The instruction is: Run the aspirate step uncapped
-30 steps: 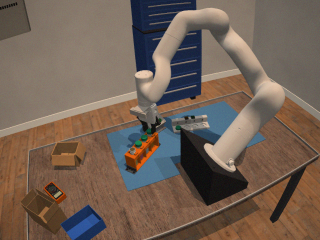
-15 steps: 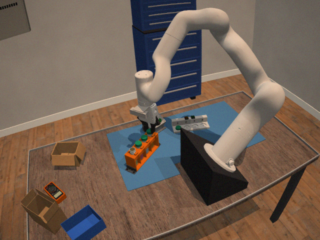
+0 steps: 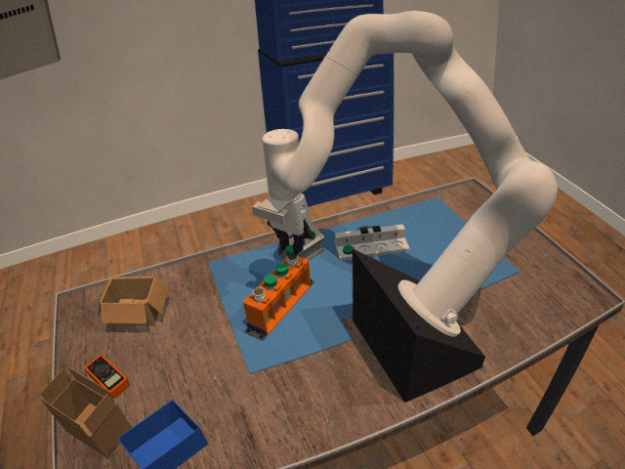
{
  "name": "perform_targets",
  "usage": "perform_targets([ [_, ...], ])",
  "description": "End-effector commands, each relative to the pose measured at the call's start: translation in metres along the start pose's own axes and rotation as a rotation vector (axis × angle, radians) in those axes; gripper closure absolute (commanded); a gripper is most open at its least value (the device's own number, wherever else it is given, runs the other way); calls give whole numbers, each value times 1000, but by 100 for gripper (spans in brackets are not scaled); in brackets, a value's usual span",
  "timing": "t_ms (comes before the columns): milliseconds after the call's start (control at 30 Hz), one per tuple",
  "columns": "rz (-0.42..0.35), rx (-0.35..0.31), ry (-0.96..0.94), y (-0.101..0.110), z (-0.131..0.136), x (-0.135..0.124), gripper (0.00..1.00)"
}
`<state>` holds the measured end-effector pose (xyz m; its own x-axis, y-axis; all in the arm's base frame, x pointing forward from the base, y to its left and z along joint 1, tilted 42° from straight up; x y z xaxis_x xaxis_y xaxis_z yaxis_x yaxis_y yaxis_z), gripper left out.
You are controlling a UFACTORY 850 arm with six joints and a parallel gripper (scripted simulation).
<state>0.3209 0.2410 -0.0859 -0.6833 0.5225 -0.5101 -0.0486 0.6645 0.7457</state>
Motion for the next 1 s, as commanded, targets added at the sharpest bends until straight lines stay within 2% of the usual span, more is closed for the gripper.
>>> perform_targets([
  [0, 0, -1, 0, 12, 1, 0, 100],
  [167, 0, -1, 0, 14, 1, 0, 100],
  [267, 0, -1, 250, 14, -13, -21, 100],
  [367, 0, -1, 333, 14, -17, -28, 100],
  [433, 0, -1, 498, 14, -26, -42, 100],
  [467, 0, -1, 500, 14, -26, -42, 100],
  [567, 0, -1, 674, 14, -39, -64, 100],
  [667, 0, -1, 674, 14, -48, -78, 100],
  [733, 0, -1, 674, 14, -48, -78, 100],
  [967, 0, -1, 674, 14, -79, -127, 100],
])
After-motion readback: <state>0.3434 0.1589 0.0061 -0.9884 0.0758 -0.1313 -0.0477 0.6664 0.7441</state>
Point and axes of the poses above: the point where the finger pads meet when closed, its own y axis back along the fingers, its own z axis across the jaws, x = y × z, the point moved 5 cm from there along y, back along the fingers, and after that the axes turned 2 degrees about y, right-handed, at the moved point
